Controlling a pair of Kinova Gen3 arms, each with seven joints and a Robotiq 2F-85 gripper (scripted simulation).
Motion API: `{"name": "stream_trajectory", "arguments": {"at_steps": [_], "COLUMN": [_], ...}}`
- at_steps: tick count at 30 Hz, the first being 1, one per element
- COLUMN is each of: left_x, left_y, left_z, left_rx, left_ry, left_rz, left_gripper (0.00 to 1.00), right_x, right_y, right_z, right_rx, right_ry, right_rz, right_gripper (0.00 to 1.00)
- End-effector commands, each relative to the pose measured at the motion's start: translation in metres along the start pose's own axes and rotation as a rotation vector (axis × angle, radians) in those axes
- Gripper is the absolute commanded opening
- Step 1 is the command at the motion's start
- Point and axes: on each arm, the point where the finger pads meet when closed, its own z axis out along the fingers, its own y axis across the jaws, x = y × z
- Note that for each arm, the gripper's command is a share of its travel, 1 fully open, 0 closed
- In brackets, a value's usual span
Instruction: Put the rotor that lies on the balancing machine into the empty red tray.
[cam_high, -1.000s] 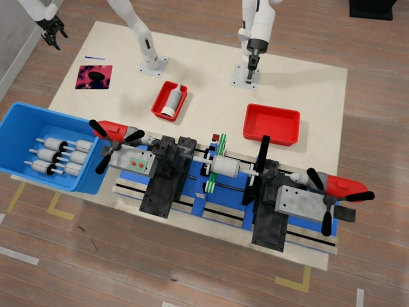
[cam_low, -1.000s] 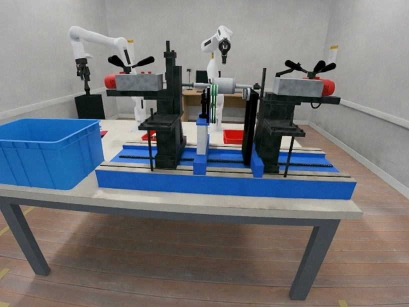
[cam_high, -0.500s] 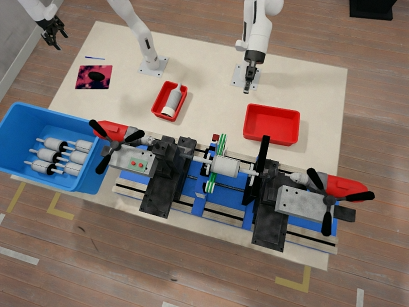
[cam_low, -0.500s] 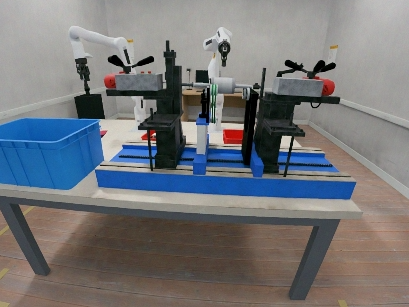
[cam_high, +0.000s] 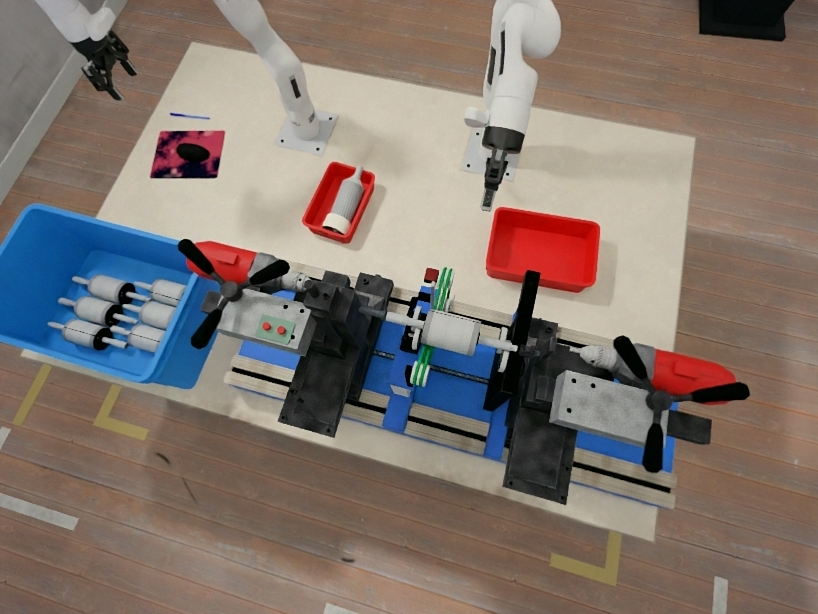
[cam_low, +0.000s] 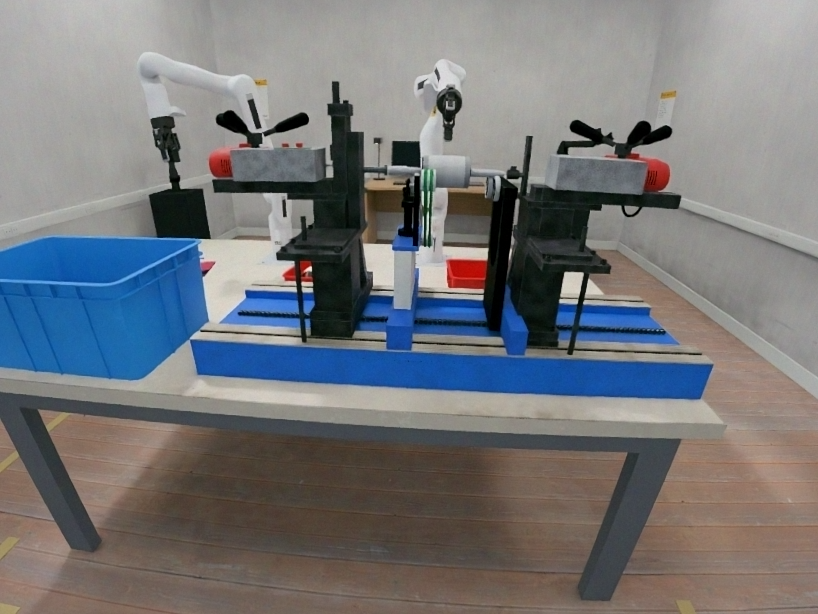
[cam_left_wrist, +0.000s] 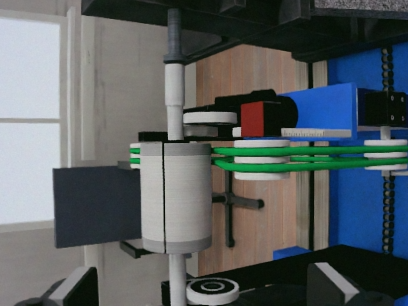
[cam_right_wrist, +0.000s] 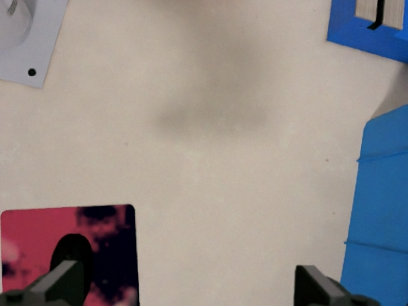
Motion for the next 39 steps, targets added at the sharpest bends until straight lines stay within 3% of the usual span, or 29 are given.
{"name": "stream_trajectory", "arguments": {"at_steps": [1, 13, 39], "left_x": [0.0, 0.0, 0.0], "left_y": [-0.002, -0.007, -0.016], "left_z": [0.009, 0.054, 0.129], "left_rx": [0.0, 0.0, 0.0], "left_ry": [-0.001, -0.001, -0.001], "left_rz": [0.0, 0.0, 0.0], "left_gripper": [1.0, 1.0, 1.0], "right_x": [0.0, 0.0, 0.0], "right_y": [0.0, 0.0, 0.0], "right_z": [-0.001, -0.001, -0.001], "right_rx": [-0.001, -0.001, -0.001], "right_ry": [-0.002, -0.002, -0.002], "right_rz": [0.0, 0.0, 0.0], "right_gripper": [1.0, 1.0, 1.0]}}
